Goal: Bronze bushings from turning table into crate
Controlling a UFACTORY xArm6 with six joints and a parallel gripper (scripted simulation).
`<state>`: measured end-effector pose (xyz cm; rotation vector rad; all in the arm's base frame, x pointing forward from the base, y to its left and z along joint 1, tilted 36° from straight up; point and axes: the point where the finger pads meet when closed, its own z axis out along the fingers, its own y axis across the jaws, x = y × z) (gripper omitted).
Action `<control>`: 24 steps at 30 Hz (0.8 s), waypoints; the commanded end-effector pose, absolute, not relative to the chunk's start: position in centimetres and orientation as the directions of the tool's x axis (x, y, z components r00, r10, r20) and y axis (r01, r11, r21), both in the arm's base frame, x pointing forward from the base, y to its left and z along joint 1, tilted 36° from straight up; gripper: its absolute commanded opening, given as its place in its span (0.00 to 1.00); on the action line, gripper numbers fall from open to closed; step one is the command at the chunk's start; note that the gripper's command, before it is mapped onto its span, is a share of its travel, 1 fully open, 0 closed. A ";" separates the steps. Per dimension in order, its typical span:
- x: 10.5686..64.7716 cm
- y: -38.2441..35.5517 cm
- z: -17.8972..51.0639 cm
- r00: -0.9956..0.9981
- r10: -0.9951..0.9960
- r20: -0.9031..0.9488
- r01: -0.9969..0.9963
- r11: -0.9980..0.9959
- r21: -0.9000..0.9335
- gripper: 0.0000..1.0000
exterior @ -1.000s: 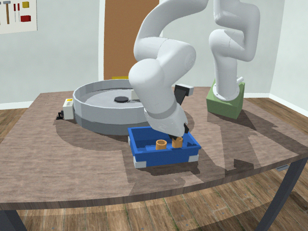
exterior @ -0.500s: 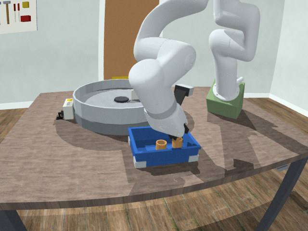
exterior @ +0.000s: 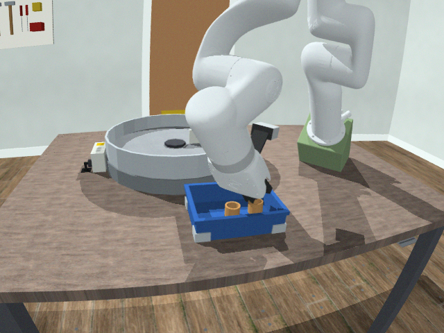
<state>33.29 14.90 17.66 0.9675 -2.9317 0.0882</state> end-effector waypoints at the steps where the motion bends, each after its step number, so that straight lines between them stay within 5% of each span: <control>1: 33.4 15.0 17.7 -0.803 -0.593 0.065 -0.596 0.802 -0.038 0.00; 24: 33.5 15.1 17.5 -0.803 -0.593 0.065 -0.596 0.802 -0.038 0.00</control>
